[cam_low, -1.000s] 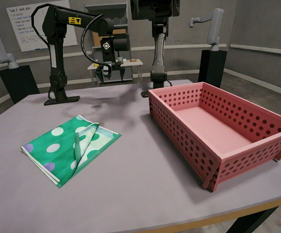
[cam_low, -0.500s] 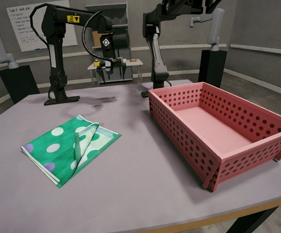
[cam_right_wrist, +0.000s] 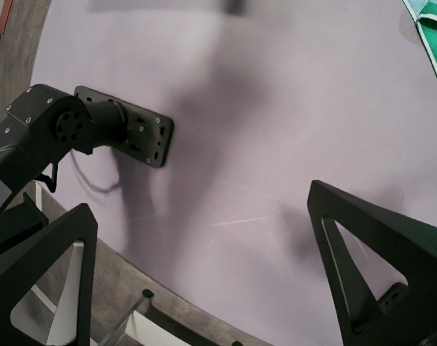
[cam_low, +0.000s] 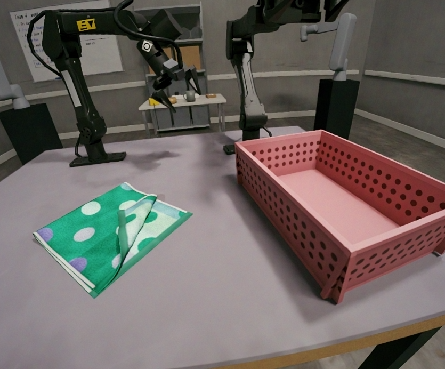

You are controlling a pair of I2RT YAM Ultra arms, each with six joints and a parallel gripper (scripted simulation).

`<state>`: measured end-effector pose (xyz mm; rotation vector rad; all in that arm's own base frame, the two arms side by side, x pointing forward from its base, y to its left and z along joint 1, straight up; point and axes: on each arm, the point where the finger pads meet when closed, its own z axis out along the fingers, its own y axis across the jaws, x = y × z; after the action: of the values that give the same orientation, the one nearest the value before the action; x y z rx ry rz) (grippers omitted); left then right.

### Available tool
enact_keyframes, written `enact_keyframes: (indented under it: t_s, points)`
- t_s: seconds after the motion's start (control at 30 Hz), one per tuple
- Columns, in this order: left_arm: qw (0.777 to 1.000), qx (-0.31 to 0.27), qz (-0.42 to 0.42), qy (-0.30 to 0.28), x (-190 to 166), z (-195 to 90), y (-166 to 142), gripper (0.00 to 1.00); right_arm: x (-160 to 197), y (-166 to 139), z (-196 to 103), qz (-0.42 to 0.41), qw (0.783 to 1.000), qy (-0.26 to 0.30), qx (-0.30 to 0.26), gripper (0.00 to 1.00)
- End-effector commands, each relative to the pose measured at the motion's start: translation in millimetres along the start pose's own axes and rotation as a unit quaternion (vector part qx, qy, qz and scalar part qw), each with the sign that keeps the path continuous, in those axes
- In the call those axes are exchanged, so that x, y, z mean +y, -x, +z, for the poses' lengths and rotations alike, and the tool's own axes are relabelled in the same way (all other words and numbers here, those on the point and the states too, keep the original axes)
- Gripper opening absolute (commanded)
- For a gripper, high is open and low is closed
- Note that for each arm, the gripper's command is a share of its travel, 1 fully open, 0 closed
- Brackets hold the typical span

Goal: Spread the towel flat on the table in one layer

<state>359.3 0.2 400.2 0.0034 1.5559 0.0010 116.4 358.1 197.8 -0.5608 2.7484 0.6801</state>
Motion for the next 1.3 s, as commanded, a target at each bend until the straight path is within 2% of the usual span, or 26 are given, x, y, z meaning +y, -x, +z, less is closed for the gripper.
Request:
enact_keyframes:
  t_s: [0.0,0.13,0.23,0.33,0.37,0.43,0.47,0.5,0.6,0.7,0.83,0.87,0.9,0.93,1.03,1.07,1.1,1.13,1.17,1.23,1.27]
  points:
    - [1.000,-0.014,-0.005,0.004,4,-3,16,1.00,35,34,-38,-0.084,0.989,0.081,-0.088,1.00]
    - [1.000,-0.014,-0.005,0.004,4,-3,16,1.00,35,34,-38,-0.129,0.975,0.120,-0.133,1.00]
    - [1.000,-0.014,-0.005,0.004,4,-3,16,1.00,51,50,-82,-0.171,0.959,0.134,-0.183,1.00]
    - [1.000,-0.014,-0.005,0.004,4,-3,16,1.00,51,50,-83,-0.206,0.939,0.159,-0.225,1.00]
    - [1.000,-0.014,-0.005,0.004,4,-3,16,1.00,54,53,-99,-0.219,0.930,0.162,-0.247,1.00]
    - [1.000,-0.014,-0.005,0.004,4,-3,16,1.00,54,53,-99,-0.219,0.930,0.162,-0.247,1.00]
    - [1.000,-0.014,-0.005,0.004,4,-3,16,1.00,57,56,-115,-0.249,0.908,0.175,-0.288,1.00]
    - [1.000,-0.014,-0.005,0.004,4,-3,16,1.00,60,58,-131,-0.259,0.900,0.176,-0.303,1.00]
    - [1.000,-0.014,-0.005,0.004,4,-3,16,1.00,61,59,-134,-0.289,0.873,0.191,-0.343,1.00]
    - [1.000,-0.014,-0.005,0.004,4,-3,16,1.00,63,61,-184,-0.316,0.844,0.184,-0.393,1.00]
    - [1.000,-0.014,-0.005,0.004,4,-3,16,1.00,63,62,-191,-0.350,0.795,0.197,-0.455,1.00]
    - [1.000,-0.014,-0.005,0.004,4,-3,16,1.00,49,75,-192,-0.330,0.791,0.153,-0.491,1.00]
    - [1.000,-0.014,-0.005,0.004,4,-3,16,1.00,37,86,-193,-0.312,0.797,0.122,-0.503,1.00]
    - [1.000,-0.014,-0.005,0.004,4,-3,16,1.00,27,100,-179,-0.318,0.804,0.118,-0.488,1.00]
    - [1.000,-0.014,-0.005,0.004,4,-3,16,1.00,18,108,-179,-0.320,0.804,0.123,-0.486,1.00]
    - [1.000,-0.014,-0.005,0.004,4,-3,16,1.00,2,119,-182,-0.292,0.809,0.075,-0.504,1.00]
    - [1.000,-0.014,-0.005,0.004,4,-3,16,1.00,-7,132,-197,-0.270,0.805,0.048,-0.526,1.00]
    - [1.000,-0.014,-0.005,0.004,4,-3,16,1.00,-16,139,-213,-0.273,0.797,0.059,-0.536,1.00]
    - [1.000,-0.014,-0.005,0.004,4,-3,16,1.00,-27,148,-210,-0.275,0.799,0.057,-0.531,1.00]
    - [1.000,-0.014,-0.005,0.004,4,-3,16,1.00,-27,148,-210,-0.275,0.799,0.057,-0.531,1.00]
    - [1.000,-0.014,-0.005,0.004,4,-3,16,1.00,-44,155,-220,-0.244,0.798,0.011,-0.551,1.00]
